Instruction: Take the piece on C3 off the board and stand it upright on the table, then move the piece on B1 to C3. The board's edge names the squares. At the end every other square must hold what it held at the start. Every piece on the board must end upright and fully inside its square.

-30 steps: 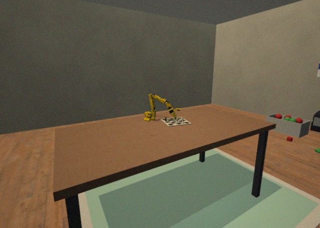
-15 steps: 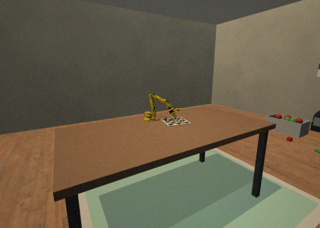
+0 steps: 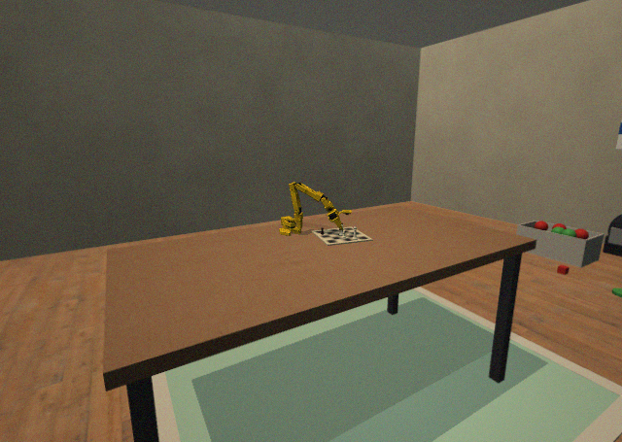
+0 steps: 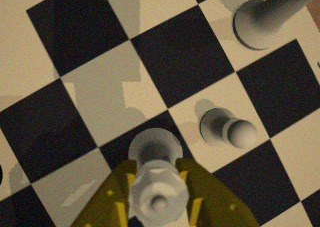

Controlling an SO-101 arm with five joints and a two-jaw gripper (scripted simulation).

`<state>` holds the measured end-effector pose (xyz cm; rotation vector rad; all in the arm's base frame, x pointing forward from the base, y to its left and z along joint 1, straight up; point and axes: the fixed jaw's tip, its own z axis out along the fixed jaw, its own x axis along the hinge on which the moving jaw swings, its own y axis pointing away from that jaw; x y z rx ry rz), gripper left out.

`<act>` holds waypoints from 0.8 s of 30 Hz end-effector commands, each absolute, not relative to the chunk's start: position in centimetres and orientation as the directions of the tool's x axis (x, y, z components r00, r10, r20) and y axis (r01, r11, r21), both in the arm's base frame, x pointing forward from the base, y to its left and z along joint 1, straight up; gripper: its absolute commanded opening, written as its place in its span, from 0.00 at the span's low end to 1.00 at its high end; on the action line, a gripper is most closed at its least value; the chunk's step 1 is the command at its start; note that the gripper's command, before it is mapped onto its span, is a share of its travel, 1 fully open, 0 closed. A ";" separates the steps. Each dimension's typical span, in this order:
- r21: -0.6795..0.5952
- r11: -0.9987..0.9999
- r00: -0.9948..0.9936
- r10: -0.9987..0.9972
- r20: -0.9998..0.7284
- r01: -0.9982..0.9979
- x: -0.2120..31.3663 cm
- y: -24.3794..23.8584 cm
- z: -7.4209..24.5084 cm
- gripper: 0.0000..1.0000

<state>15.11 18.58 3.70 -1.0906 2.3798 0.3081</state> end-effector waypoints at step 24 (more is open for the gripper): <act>-0.005 0.661 -0.562 -0.642 -0.522 -0.751 15.4 18.4 4.4 0.00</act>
